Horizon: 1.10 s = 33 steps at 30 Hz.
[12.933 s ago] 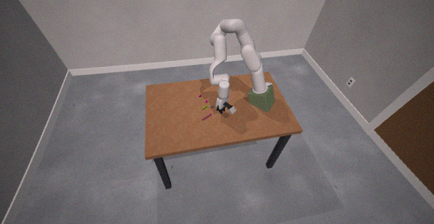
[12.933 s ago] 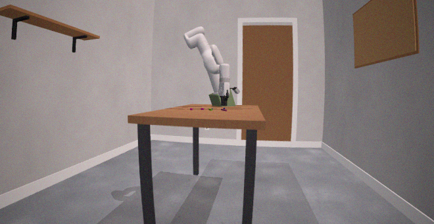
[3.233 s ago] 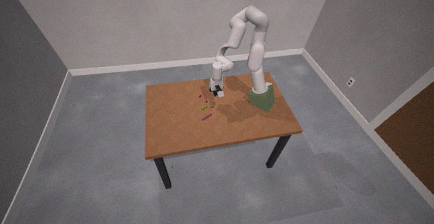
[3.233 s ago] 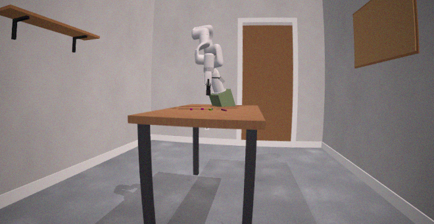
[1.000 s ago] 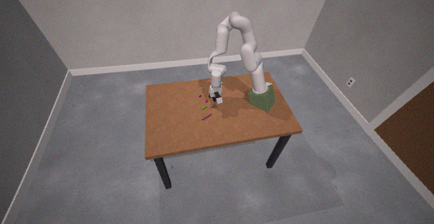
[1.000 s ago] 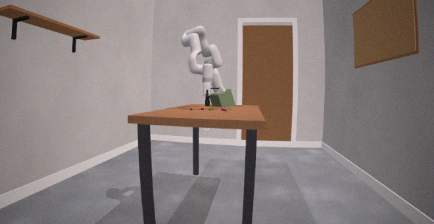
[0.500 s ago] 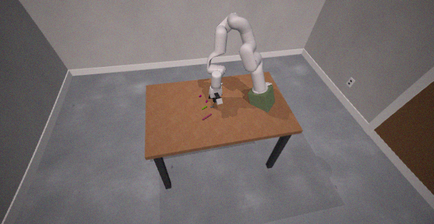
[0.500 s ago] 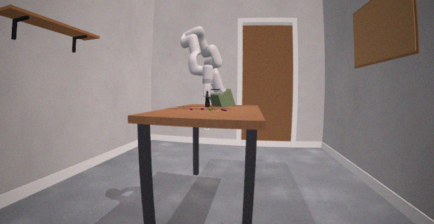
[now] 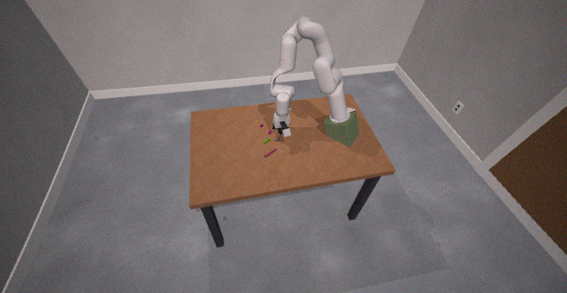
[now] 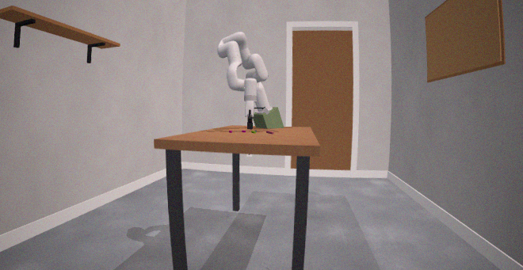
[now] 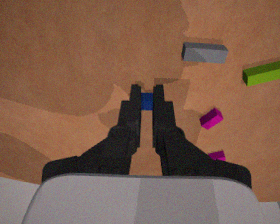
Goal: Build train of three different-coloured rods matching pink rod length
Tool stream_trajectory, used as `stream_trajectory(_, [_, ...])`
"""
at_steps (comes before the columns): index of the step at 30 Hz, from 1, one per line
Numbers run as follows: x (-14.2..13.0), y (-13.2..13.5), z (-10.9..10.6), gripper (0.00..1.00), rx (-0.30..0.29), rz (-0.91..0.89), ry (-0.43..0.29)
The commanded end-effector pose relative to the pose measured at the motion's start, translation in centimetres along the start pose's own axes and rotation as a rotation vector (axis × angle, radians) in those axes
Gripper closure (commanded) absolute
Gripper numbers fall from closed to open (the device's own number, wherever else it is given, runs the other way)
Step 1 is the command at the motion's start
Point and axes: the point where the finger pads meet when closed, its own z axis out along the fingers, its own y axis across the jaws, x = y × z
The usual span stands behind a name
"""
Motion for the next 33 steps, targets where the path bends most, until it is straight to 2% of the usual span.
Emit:
stream_trajectory(1, [0.00, 0.09, -0.05, 0.96, -0.002, -0.001, 0.000])
stream_trajectory(20, [0.00, 0.10, -0.01, 0.96, -0.002, -0.001, 0.000])
stream_trajectory(33, [0.00, 0.10, 0.79, 0.96, -0.002, -0.001, 0.000])
